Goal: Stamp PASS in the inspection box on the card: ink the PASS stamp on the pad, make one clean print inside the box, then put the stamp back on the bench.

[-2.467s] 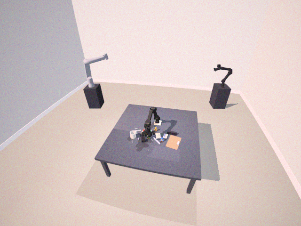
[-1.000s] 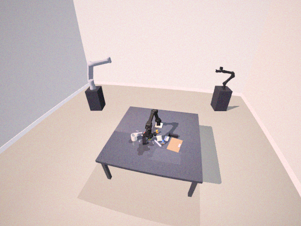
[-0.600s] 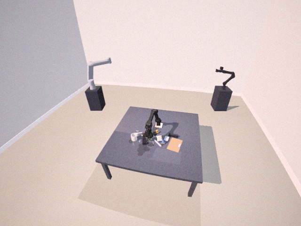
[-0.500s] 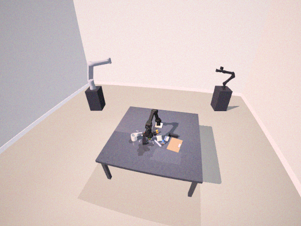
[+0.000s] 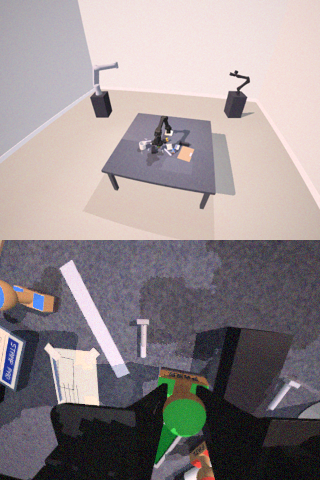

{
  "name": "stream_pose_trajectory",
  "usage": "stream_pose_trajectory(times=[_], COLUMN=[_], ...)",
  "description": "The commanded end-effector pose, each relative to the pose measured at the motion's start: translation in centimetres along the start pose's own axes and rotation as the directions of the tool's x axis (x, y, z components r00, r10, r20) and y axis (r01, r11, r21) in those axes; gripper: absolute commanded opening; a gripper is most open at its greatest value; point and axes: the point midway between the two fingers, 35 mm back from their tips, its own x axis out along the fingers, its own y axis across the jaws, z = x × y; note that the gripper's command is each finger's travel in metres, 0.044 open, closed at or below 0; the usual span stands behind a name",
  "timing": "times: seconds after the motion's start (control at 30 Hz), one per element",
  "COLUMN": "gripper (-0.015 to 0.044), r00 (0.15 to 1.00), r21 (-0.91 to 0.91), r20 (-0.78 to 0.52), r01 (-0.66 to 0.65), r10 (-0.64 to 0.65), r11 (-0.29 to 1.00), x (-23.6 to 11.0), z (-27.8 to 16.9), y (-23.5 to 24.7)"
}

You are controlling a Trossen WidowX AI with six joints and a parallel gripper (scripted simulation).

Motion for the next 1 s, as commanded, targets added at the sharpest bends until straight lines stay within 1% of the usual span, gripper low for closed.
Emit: stream_pose_trajectory(times=[0.0,0.97], gripper=[0.0,0.0], r00=[1.0,1.0], r21=[0.005,0.005], r20=[0.005,0.004], r01=[0.001,0.0], r10=[-0.001,0.0], r11=[1.0,1.0], x=[-0.3,-1.8], z=[0.1,0.0], y=[0.0,0.1])
